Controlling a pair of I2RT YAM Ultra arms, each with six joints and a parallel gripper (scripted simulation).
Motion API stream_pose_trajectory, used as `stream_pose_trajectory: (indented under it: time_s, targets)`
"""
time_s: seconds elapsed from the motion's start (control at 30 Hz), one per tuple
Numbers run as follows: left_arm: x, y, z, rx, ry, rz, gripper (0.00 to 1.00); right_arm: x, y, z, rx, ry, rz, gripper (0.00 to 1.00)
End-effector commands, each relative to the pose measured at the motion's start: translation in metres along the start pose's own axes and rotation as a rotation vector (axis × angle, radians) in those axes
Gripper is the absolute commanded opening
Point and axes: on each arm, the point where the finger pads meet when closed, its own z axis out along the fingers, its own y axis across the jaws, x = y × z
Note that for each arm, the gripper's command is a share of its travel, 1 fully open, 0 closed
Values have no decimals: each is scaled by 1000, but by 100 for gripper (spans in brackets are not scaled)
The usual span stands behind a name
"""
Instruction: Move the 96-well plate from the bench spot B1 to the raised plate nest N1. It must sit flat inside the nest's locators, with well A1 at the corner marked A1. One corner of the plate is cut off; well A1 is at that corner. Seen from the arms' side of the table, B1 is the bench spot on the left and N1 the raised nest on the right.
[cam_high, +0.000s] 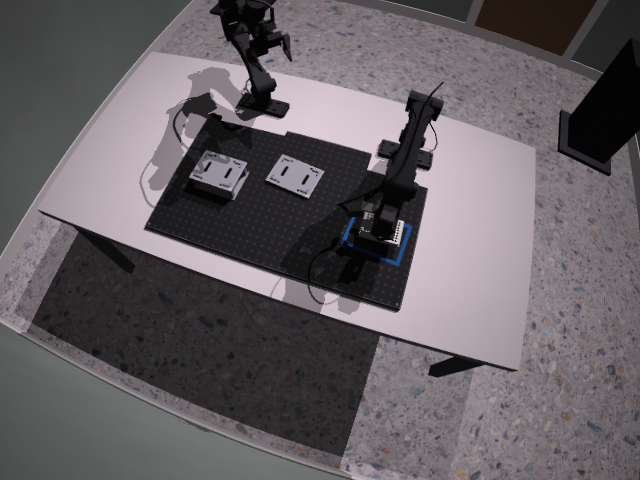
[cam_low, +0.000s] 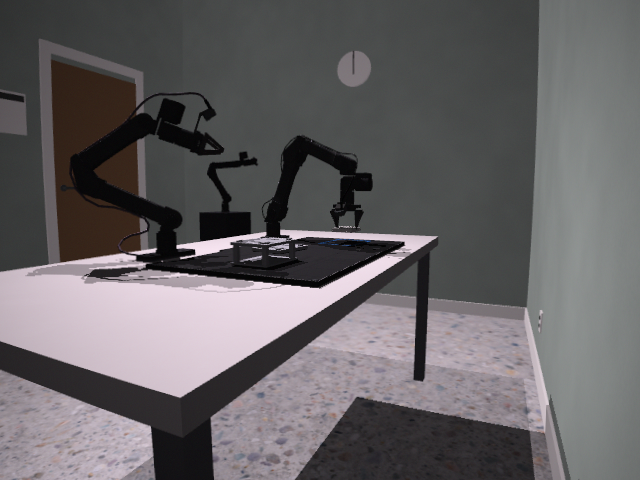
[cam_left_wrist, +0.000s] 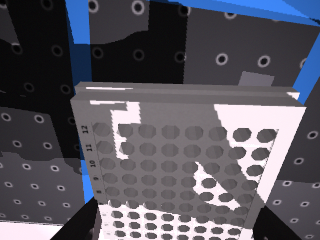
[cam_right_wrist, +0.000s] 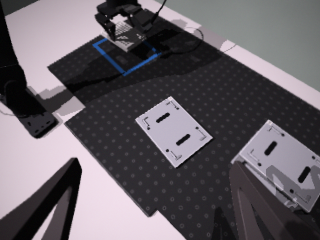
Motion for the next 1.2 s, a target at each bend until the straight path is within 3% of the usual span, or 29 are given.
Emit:
stream_pose_trajectory:
  time_s: [0.0,0.3,0.5,0.8,0.87,0.97,1.17]
  targets:
    - [-1,3,-8,-21,-3,3,78,32,-10,-36,69,133,17,100]
    - [-24,-3,-8,-40,-9,-87,78,25,-11,-40,76,98,18,100]
    - [-102,-42,-11,-12,-5,-179,78,25,-11,-40,76,96,18,100]
    - [-239,-103,-8,2,13,-76,78,25,-11,-40,76,96,18,100]
    - [-239,-103,-8,2,13,-76,78,25,-11,-40,76,96,18,100]
    - [-274,-120,-9,-5,17,-45,78,25,-11,-40,76,96,18,100]
    - [-315,-131,-9,-30,-3,-21,78,25,-11,-40,76,96,18,100]
